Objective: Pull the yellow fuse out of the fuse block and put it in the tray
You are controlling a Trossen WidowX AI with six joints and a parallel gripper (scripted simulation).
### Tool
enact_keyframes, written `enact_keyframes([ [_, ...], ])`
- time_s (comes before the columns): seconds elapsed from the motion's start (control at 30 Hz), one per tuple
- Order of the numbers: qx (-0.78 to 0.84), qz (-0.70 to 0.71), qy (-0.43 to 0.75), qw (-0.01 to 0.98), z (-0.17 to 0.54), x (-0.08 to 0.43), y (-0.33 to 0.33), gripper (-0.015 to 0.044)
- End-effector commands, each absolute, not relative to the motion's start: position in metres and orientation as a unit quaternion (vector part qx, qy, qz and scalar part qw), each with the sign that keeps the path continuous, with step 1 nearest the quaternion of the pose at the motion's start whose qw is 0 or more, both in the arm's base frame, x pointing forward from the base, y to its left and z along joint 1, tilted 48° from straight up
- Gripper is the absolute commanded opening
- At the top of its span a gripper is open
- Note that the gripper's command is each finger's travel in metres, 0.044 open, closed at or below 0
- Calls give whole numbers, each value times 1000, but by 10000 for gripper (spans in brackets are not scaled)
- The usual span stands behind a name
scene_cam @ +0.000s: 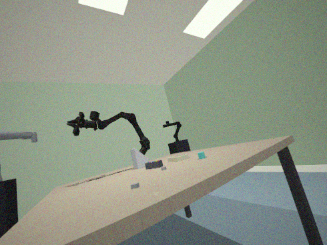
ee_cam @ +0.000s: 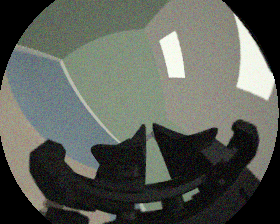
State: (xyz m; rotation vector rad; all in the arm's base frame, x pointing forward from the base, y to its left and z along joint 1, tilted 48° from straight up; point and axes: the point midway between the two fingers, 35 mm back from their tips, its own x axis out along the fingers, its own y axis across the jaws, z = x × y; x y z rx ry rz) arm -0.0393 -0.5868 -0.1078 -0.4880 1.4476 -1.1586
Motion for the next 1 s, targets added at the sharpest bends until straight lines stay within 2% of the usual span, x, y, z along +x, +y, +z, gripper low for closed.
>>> enact_keyframes([
  [0.0,-154,-459,578,657,-115,31,-569,62],
  [0.27,-16,-365,523,770,-118,157,-504,62],
  [0.5,134,-266,509,808,-112,245,-414,62],
  [0.73,295,-174,530,776,-97,299,-304,62],
  [0.97,447,-108,583,670,-66,320,-183,62],
])
